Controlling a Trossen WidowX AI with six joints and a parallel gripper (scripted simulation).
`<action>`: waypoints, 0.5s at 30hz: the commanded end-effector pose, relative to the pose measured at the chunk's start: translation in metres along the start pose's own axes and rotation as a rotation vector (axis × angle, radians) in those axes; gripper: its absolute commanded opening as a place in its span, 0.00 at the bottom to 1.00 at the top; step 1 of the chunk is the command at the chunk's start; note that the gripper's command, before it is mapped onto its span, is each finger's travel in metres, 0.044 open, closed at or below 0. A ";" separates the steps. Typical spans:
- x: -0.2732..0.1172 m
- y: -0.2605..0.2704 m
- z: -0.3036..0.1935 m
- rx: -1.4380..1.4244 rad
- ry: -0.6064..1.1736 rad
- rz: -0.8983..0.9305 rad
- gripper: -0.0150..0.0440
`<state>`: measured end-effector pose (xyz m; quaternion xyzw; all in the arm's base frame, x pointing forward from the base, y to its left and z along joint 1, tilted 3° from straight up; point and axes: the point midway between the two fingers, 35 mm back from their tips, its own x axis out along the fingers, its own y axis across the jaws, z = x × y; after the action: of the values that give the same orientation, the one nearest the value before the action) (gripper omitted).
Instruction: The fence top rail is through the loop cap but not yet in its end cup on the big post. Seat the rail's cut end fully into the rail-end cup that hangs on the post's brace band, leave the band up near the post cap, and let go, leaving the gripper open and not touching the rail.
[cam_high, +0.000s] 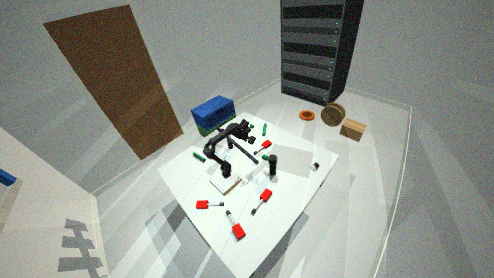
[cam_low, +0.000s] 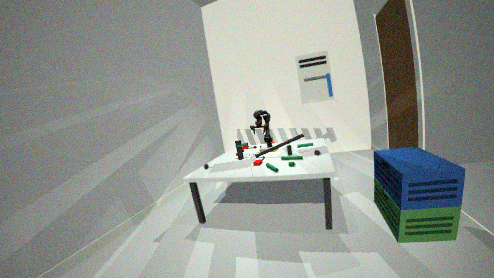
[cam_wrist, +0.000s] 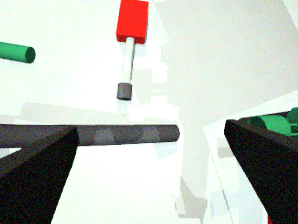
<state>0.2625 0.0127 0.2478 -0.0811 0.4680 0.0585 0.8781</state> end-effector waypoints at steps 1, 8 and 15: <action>-0.009 0.007 -0.001 0.142 -0.004 -0.009 1.00; -0.008 0.007 -0.001 0.157 0.001 -0.008 1.00; 0.025 0.022 -0.006 0.603 0.158 -0.015 1.00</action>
<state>0.2622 0.0263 0.2403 0.0848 0.5001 -0.0326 0.8612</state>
